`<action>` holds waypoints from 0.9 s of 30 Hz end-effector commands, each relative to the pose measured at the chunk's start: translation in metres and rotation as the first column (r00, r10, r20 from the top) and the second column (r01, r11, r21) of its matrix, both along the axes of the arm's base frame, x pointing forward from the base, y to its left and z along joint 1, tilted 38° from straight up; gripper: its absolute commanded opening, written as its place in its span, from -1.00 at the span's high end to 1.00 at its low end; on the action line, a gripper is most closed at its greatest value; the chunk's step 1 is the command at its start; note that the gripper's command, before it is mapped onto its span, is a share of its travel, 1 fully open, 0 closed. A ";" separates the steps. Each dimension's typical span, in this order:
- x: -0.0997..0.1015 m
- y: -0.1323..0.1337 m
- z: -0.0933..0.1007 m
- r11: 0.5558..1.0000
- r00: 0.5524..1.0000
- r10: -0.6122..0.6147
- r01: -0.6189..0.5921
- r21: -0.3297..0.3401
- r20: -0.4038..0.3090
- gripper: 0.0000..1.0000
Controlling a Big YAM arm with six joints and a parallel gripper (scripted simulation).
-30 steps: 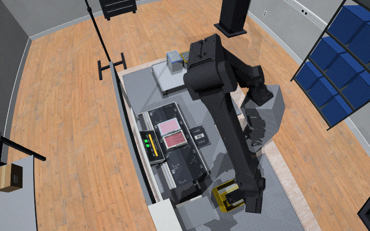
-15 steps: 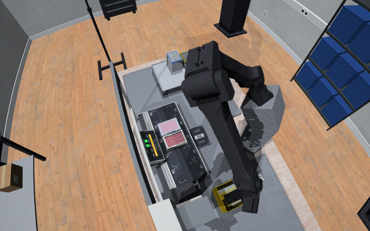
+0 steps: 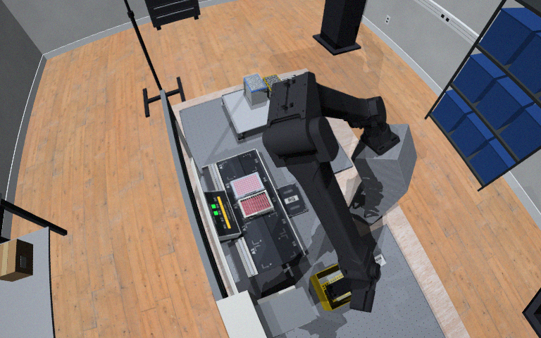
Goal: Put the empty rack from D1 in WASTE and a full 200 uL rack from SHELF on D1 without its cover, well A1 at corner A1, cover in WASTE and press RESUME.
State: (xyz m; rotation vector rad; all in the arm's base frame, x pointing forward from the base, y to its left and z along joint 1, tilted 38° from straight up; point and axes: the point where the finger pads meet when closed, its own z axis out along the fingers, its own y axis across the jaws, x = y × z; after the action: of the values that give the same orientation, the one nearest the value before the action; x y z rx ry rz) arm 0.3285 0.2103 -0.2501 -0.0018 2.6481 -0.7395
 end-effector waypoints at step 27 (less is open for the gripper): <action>0.028 -0.016 -0.035 1.000 1.000 0.006 -0.007 0.015 0.017 1.00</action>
State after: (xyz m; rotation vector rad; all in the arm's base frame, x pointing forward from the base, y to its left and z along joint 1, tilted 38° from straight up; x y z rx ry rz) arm 0.3436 0.1929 -0.2799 -0.0033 2.6461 -0.7322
